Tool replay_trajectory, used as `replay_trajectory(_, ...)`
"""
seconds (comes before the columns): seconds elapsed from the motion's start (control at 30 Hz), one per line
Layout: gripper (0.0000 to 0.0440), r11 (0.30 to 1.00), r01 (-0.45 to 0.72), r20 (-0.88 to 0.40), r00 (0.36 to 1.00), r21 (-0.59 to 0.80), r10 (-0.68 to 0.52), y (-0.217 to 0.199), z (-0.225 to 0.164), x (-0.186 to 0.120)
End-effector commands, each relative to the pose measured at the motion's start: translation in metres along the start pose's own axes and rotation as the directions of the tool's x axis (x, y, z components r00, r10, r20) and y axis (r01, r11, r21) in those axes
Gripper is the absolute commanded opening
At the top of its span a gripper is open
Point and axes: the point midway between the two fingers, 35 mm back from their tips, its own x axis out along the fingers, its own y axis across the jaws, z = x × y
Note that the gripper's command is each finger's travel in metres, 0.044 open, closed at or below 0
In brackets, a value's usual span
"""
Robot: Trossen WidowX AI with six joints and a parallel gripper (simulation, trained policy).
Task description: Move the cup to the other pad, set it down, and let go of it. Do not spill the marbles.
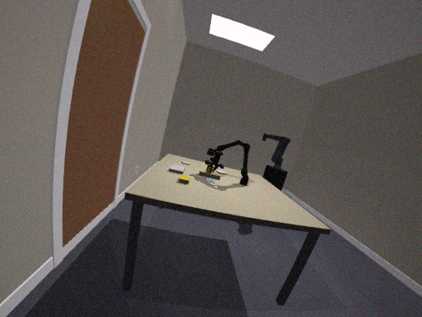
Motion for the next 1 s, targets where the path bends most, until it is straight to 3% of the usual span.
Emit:
replay_trajectory(0.0,0.0093,1.000,-0.004,0.008,1.000,0.019,0.003,-0.004,0.003,0.003)
replay_trajectory(0.13,0.0177,0.998,-0.054,0.012,0.998,0.039,0.054,0.002,0.009,-0.003)
replay_trajectory(0.5,0.0197,0.990,-0.127,-0.005,0.992,0.062,0.127,-0.001,0.013,-0.024)
replay_trajectory(0.97,0.0271,0.974,-0.203,-0.004,0.979,0.102,0.205,-0.010,0.021,-0.061)
